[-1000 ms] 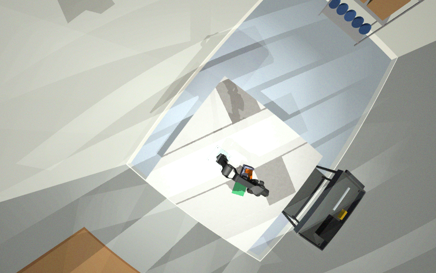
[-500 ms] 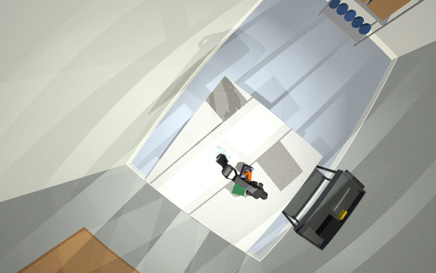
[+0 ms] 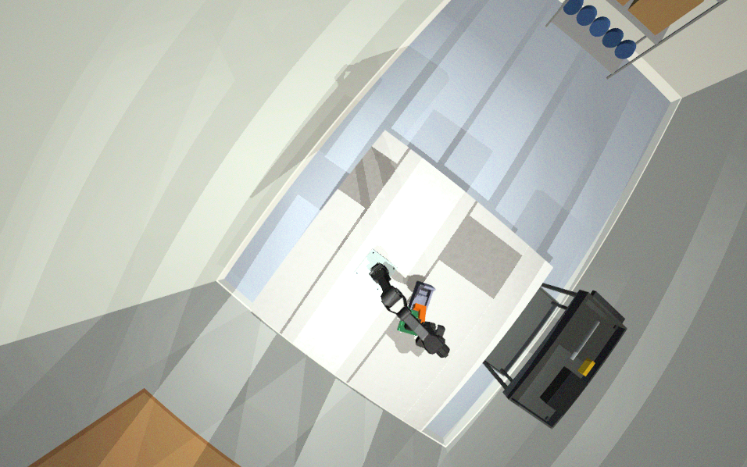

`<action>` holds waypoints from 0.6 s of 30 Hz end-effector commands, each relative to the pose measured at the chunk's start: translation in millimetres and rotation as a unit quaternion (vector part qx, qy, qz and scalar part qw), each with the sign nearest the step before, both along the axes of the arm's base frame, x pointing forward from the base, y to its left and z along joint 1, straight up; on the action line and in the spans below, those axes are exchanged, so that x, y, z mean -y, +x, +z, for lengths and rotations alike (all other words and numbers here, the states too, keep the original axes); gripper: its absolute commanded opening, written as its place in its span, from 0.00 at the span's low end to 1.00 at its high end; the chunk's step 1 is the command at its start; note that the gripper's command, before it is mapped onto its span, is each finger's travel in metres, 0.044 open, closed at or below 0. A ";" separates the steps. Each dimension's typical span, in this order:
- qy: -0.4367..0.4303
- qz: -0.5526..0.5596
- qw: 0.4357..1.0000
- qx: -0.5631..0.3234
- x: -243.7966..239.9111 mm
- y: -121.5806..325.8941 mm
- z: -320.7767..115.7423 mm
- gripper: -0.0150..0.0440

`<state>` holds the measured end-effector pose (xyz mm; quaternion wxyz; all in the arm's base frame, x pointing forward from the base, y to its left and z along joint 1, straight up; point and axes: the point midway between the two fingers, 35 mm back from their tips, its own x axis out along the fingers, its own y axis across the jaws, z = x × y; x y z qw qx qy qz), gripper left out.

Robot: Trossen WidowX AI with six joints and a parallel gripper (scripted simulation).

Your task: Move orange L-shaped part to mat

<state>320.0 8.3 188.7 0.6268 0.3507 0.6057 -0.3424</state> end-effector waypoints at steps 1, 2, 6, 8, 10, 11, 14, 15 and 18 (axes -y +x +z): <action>0.002 0.001 1.000 0.002 16.2 8.5 1.8 0.25; 0.001 0.001 1.000 0.003 19.9 10.4 1.9 0.25; 0.001 0.001 1.000 0.003 34.6 17.9 2.4 0.25; 0.000 0.001 1.000 0.003 42.2 21.7 2.6 0.25; 0.000 0.001 1.000 0.003 50.1 25.7 2.9 0.25; 0.000 0.001 1.000 0.003 54.0 27.7 3.0 0.25; -0.001 0.001 1.000 0.003 66.3 33.9 3.5 0.25; -0.001 0.001 1.000 0.004 70.0 35.6 3.6 0.25; -0.001 0.001 1.000 0.004 73.0 37.0 3.6 0.25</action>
